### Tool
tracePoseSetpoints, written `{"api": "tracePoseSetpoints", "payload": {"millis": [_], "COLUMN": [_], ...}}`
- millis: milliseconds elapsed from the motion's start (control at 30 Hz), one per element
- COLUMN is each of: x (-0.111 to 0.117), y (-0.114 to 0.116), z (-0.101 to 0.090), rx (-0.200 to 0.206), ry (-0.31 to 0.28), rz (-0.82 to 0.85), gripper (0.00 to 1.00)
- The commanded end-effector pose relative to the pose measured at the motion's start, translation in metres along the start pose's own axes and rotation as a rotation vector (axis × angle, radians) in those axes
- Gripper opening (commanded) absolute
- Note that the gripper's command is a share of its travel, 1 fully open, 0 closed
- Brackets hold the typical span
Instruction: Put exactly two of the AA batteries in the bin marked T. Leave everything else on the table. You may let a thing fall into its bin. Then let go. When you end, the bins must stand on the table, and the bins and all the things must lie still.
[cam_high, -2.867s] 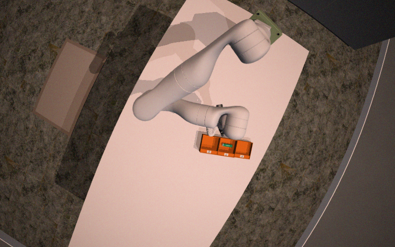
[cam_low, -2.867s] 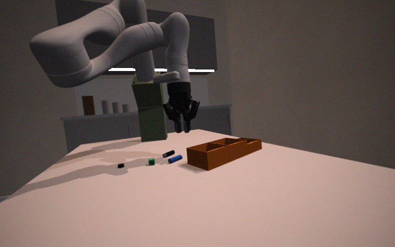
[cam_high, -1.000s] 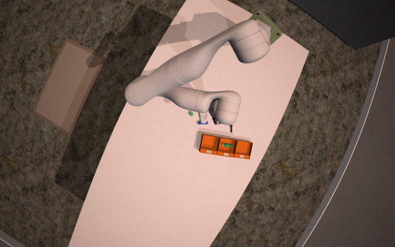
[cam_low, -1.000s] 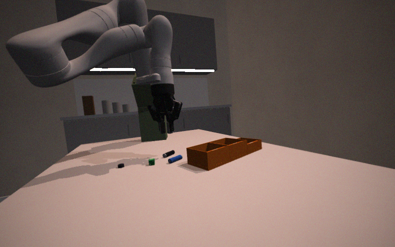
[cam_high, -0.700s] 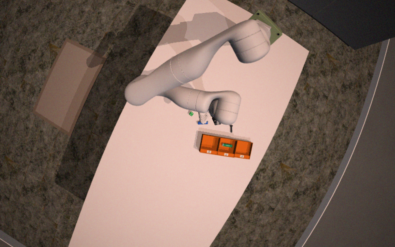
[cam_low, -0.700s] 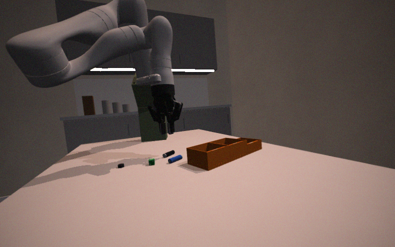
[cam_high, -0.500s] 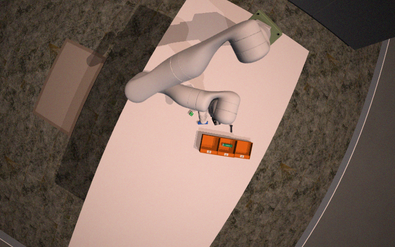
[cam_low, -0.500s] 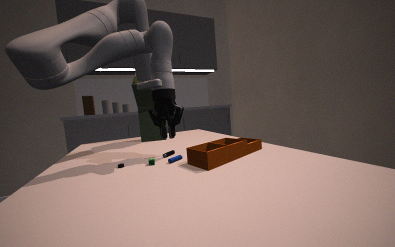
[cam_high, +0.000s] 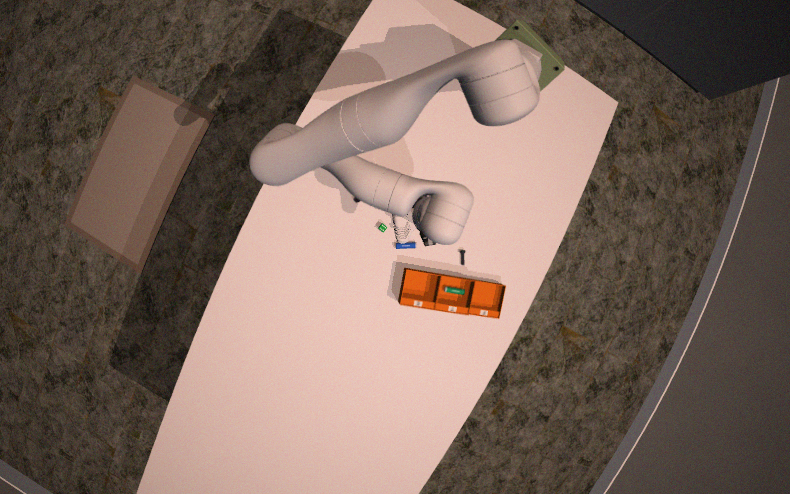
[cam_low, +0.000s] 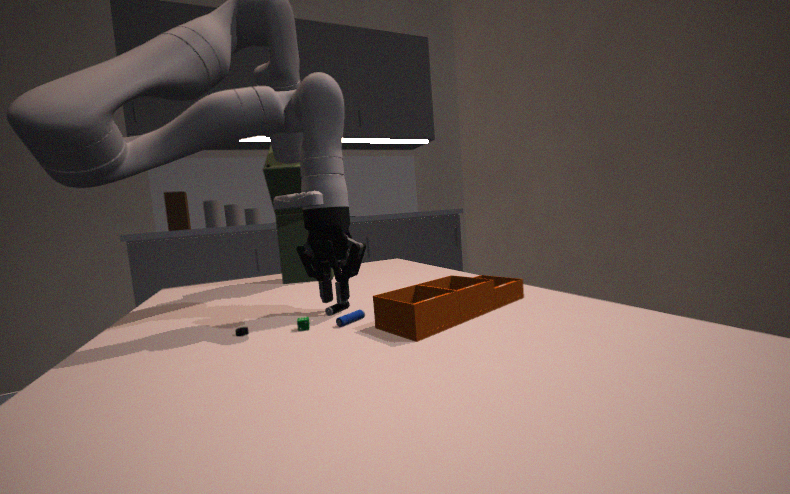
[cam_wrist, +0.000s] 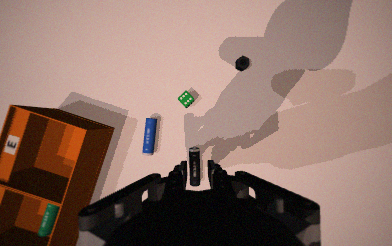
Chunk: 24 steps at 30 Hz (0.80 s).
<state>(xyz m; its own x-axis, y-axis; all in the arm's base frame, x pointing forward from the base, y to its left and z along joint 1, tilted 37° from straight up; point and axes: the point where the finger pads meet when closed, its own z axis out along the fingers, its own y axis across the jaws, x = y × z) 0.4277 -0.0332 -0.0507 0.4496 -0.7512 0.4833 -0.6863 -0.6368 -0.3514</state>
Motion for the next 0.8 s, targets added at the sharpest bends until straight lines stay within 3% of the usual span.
{"api": "tracePoseSetpoints", "payload": {"millis": [0, 767], "x": [0.001, 0.0], "y": [0.001, -0.003], "z": [0.0, 0.012], "rx": [-0.002, -0.002], "ry": [0.001, 0.001], "rz": [0.004, 0.004], "gripper": [0.29, 0.29]}}
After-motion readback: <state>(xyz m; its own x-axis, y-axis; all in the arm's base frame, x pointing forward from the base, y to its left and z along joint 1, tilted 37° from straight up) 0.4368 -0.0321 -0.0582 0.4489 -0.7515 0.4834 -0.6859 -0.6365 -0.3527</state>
